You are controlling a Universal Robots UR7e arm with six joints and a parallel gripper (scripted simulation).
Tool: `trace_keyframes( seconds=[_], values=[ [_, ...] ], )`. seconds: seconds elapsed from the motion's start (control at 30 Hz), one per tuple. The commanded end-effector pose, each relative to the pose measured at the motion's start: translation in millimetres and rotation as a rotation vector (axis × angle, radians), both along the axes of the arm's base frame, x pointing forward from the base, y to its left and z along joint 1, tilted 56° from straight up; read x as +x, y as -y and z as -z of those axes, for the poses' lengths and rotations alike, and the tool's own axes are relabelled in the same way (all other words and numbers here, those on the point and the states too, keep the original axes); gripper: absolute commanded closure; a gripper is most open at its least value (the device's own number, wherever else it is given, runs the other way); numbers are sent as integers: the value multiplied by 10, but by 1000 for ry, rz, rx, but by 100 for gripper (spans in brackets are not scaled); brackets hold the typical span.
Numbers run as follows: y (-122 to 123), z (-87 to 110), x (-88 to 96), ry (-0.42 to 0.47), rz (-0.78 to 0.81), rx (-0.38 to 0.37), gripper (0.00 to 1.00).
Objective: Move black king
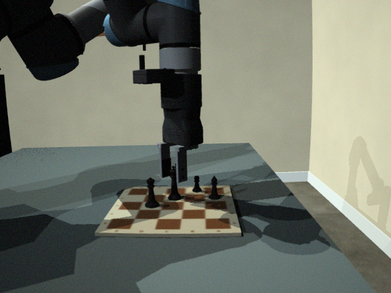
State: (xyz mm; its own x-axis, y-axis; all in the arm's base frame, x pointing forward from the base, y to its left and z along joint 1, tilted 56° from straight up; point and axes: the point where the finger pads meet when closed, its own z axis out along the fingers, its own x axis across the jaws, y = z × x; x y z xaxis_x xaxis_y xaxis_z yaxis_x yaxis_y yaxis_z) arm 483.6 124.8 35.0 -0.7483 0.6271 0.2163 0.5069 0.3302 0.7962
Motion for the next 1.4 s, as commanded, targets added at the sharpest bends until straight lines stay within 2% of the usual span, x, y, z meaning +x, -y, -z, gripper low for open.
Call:
trace_keyframes(
  seconds=[0.0, 0.8, 1.3, 1.33, 1.37],
  values=[
    [64, -51, -35, 1, 1, 0, 21],
    [499, -400, -299, 1, 1, 0, 21],
    [563, -451, -338, 1, 1, 0, 21],
    [563, -451, -338, 1, 1, 0, 0],
    [563, -451, -338, 1, 1, 0, 0]
  ],
)
